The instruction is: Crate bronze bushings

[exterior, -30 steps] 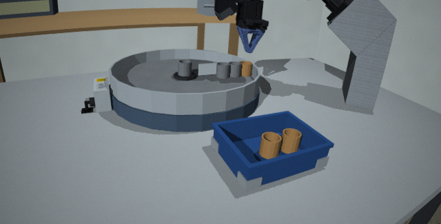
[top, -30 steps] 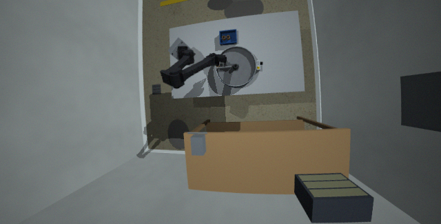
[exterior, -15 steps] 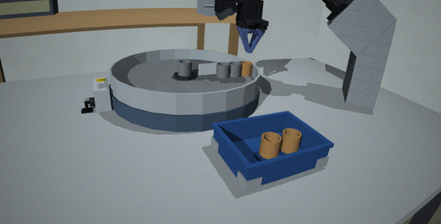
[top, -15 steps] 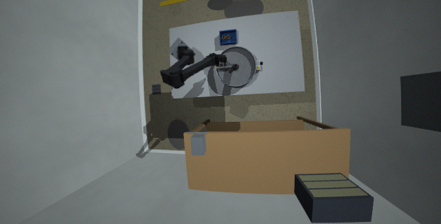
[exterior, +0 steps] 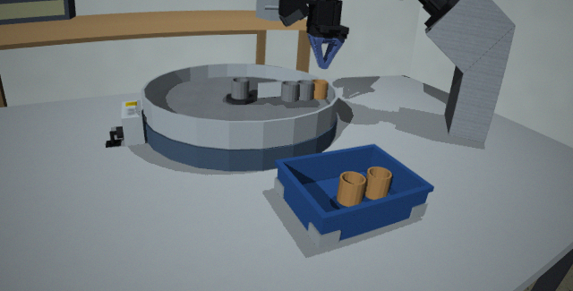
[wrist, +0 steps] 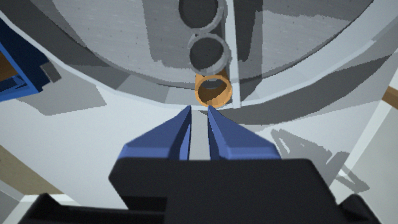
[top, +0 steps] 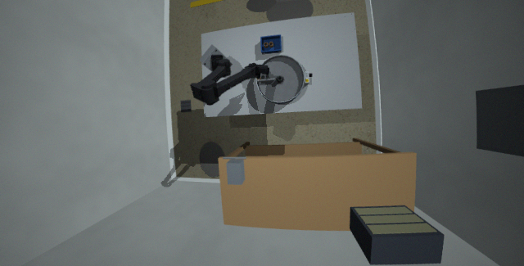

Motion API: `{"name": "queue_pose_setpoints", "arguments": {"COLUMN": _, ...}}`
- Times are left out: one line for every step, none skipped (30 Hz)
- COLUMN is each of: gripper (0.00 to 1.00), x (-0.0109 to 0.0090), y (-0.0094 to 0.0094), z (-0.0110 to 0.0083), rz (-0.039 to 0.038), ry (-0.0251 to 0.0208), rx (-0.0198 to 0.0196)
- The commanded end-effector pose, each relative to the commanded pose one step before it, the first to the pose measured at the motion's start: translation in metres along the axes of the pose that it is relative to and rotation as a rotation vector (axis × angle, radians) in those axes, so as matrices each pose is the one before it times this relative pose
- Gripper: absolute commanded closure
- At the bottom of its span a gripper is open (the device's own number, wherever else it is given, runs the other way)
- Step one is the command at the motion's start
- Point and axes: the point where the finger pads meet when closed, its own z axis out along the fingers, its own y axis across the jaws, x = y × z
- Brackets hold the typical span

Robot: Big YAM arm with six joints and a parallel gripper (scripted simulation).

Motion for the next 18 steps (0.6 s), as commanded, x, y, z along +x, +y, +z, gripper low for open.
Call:
{"name": "queue_pose_setpoints", "arguments": {"gripper": 0.86, "x": -0.00572, "y": -0.00068, "z": -0.00093, "rz": 0.02643, "ry": -0.01802, "rx": 0.00198}}
{"name": "queue_pose_setpoints", "arguments": {"gripper": 0.86, "x": 0.00000, "y": 0.00000, "z": 0.00000, "rz": 0.00000, "ry": 0.00000, "rx": 0.00000}}
{"name": "queue_pose_setpoints", "arguments": {"gripper": 0.86, "x": 0.00000, "y": 0.00000, "z": 0.00000, "rz": 0.00000, "ry": 0.00000, "rx": 0.00000}}
{"name": "queue_pose_setpoints", "arguments": {"gripper": 0.86, "x": 0.00000, "y": 0.00000, "z": 0.00000, "rz": 0.00000, "ry": 0.00000, "rx": 0.00000}}
{"name": "queue_pose_setpoints", "arguments": {"gripper": 0.86, "x": 0.00000, "y": 0.00000, "z": 0.00000, "rz": 0.00000, "ry": 0.00000, "rx": 0.00000}}
{"name": "queue_pose_setpoints", "arguments": {"gripper": 0.86, "x": 0.00000, "y": 0.00000, "z": 0.00000, "rz": 0.00000, "ry": 0.00000, "rx": 0.00000}}
{"name": "queue_pose_setpoints", "arguments": {"gripper": 0.86, "x": 0.00000, "y": 0.00000, "z": 0.00000, "rz": 0.00000, "ry": 0.00000, "rx": 0.00000}}
{"name": "queue_pose_setpoints", "arguments": {"gripper": 0.86, "x": 0.00000, "y": 0.00000, "z": 0.00000, "rz": 0.00000, "ry": 0.00000, "rx": 0.00000}}
{"name": "queue_pose_setpoints", "arguments": {"gripper": 0.86, "x": 0.00000, "y": 0.00000, "z": 0.00000, "rz": 0.00000, "ry": 0.00000, "rx": 0.00000}}
{"name": "queue_pose_setpoints", "arguments": {"gripper": 0.86, "x": 0.00000, "y": 0.00000, "z": 0.00000, "rz": 0.00000, "ry": 0.00000, "rx": 0.00000}}
{"name": "queue_pose_setpoints", "arguments": {"gripper": 0.86, "x": 0.00000, "y": 0.00000, "z": 0.00000, "rz": 0.00000, "ry": 0.00000, "rx": 0.00000}}
{"name": "queue_pose_setpoints", "arguments": {"gripper": 0.86, "x": 0.00000, "y": 0.00000, "z": 0.00000, "rz": 0.00000, "ry": 0.00000, "rx": 0.00000}}
{"name": "queue_pose_setpoints", "arguments": {"gripper": 0.86, "x": 0.00143, "y": -0.00023, "z": 0.00148, "rz": -0.00332, "ry": 0.00513, "rx": 0.00159}}
{"name": "queue_pose_setpoints", "arguments": {"gripper": 0.86, "x": 0.00393, "y": -0.00062, "z": 0.00385, "rz": -0.01612, "ry": 0.01126, "rx": 0.00176}}
{"name": "queue_pose_setpoints", "arguments": {"gripper": 0.86, "x": 0.00204, "y": 0.00037, "z": 0.00344, "rz": -0.00681, "ry": 0.00256, "rx": -0.00083}}
{"name": "queue_pose_setpoints", "arguments": {"gripper": 0.86, "x": 0.00033, "y": -0.00005, "z": 0.00447, "rz": -0.00014, "ry": 0.00013, "rx": 0.00001}}
{"name": "queue_pose_setpoints", "arguments": {"gripper": 0.86, "x": 0.00035, "y": -0.00004, "z": 0.00485, "rz": -0.00015, "ry": 0.00016, "rx": 0.00001}}
{"name": "queue_pose_setpoints", "arguments": {"gripper": 0.86, "x": 0.00018, "y": -0.00006, "z": 0.00428, "rz": 0.00000, "ry": -0.00005, "rx": 0.00002}}
